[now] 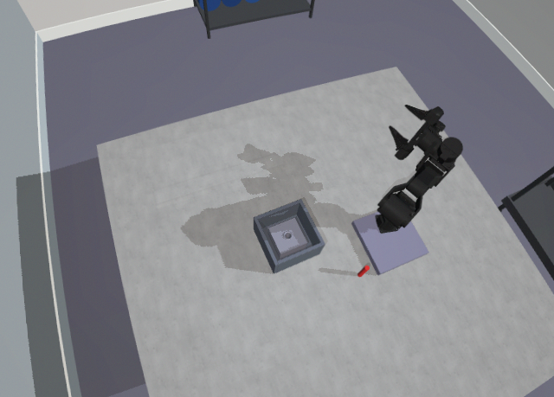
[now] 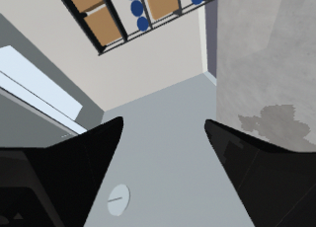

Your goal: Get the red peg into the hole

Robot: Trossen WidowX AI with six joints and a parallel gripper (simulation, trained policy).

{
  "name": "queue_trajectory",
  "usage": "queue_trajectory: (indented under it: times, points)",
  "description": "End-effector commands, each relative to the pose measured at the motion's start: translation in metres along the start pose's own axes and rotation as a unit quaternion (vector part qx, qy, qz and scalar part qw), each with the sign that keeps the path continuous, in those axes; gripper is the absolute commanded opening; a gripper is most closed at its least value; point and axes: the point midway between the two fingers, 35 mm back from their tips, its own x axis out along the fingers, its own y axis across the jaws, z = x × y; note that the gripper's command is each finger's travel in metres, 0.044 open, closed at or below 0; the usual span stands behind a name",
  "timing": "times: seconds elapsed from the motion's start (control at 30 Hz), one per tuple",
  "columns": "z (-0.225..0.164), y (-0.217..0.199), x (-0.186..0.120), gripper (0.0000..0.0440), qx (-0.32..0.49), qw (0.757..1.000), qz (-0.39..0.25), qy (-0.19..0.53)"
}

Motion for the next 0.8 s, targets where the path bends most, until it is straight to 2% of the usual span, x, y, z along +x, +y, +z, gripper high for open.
queue_trajectory:
  times: [0.0,0.03,0.33,0.77]
  points:
    - [-0.004,0.002,0.002,0.0425,-0.013,1.000,-0.001,0.007]
    - [-0.007,0.004,0.005,0.0440,-0.023,1.000,-0.001,0.014]
    - [-0.056,0.016,0.042,0.0440,-0.130,0.986,0.017,0.104]
    - [-0.147,0.030,0.068,0.0440,-0.264,0.934,0.075,0.229]
